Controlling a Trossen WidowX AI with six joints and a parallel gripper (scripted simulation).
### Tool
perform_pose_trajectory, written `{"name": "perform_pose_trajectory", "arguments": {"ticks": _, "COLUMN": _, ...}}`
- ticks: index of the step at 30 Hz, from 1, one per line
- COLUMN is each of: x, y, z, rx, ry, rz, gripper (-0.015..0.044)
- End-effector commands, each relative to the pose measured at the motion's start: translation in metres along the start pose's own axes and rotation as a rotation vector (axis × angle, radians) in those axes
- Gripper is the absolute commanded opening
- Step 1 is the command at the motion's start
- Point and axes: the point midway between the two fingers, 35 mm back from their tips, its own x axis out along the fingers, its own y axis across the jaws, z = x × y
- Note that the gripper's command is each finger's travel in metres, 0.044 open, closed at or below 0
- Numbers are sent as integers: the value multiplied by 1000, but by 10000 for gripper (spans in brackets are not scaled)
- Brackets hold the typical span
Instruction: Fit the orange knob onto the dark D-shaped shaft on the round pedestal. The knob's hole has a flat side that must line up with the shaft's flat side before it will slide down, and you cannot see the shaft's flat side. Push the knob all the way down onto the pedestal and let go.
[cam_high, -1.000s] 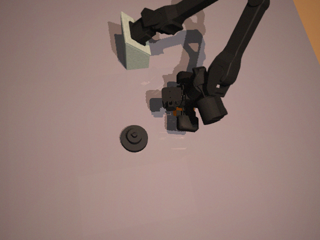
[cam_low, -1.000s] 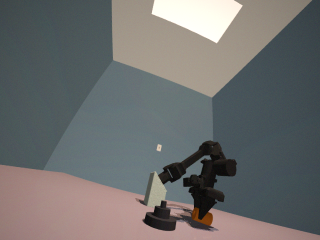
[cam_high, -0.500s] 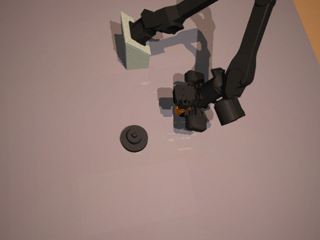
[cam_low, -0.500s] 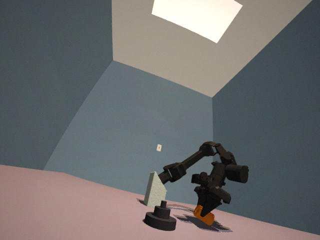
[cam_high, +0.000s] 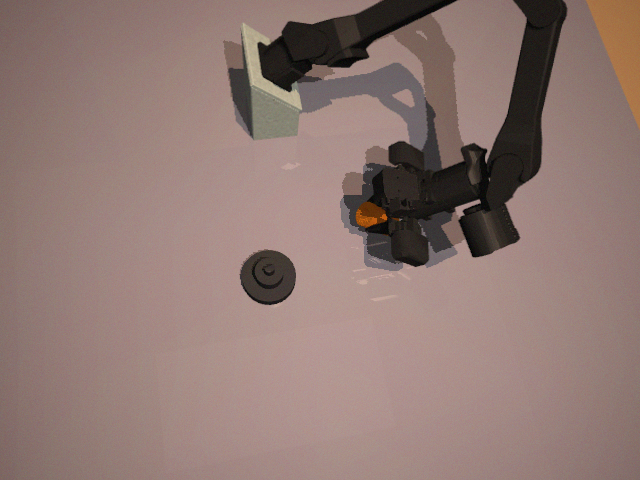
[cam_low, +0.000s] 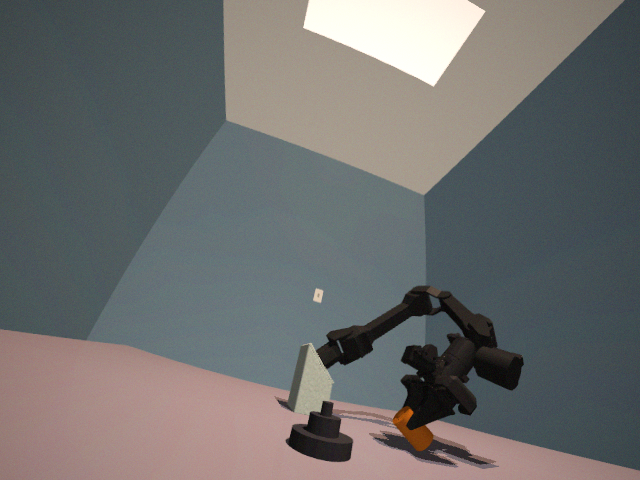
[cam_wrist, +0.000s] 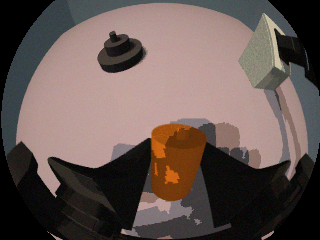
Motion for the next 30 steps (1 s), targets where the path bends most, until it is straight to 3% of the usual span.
{"name": "perform_pose_trajectory", "arguments": {"ticks": 1, "x": -3, "y": 1, "z": -3, "rx": 5, "ry": -61, "rz": 2, "gripper": 181}}
{"name": "perform_pose_trajectory", "arguments": {"ticks": 25, "x": -17, "y": 0, "z": -26, "rx": 5, "ry": -479, "rz": -1, "gripper": 181}}
{"name": "perform_pose_trajectory", "arguments": {"ticks": 30, "x": -19, "y": 1, "z": -25, "rx": 4, "ry": -430, "rz": 0, "gripper": 181}}
